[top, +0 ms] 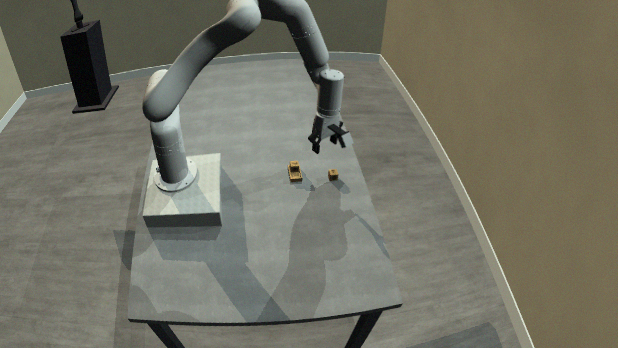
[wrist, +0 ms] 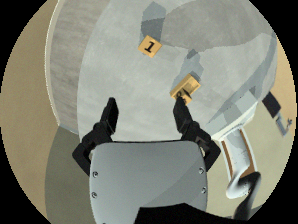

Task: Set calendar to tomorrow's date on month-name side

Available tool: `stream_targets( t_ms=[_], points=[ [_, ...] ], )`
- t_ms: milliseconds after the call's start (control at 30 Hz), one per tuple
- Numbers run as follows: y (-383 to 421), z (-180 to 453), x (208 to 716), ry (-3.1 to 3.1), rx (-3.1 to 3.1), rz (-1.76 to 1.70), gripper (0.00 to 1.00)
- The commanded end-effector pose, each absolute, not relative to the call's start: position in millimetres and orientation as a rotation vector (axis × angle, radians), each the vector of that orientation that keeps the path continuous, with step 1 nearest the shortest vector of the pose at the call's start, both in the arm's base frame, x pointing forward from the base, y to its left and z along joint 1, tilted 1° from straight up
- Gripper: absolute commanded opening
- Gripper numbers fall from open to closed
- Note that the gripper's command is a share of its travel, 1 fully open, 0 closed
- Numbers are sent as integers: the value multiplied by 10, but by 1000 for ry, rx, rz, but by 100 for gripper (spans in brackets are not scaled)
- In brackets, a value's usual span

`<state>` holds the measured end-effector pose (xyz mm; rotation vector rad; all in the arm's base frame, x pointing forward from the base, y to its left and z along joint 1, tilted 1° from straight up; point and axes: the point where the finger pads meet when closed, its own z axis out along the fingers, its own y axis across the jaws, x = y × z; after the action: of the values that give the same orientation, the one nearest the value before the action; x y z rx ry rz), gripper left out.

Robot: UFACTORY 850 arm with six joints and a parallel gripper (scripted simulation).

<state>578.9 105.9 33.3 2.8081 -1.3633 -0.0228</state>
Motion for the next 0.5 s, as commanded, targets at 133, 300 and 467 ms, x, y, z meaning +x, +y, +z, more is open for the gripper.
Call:
stream_targets(
  t_ms=[133,300,467],
  points=[
    [1321,392,5605,-937,2997,-34,100],
    [1478,422,5472,-651,3074,-34,100],
    [1611,448,5348,-390,3119,-34,100]
  ],
)
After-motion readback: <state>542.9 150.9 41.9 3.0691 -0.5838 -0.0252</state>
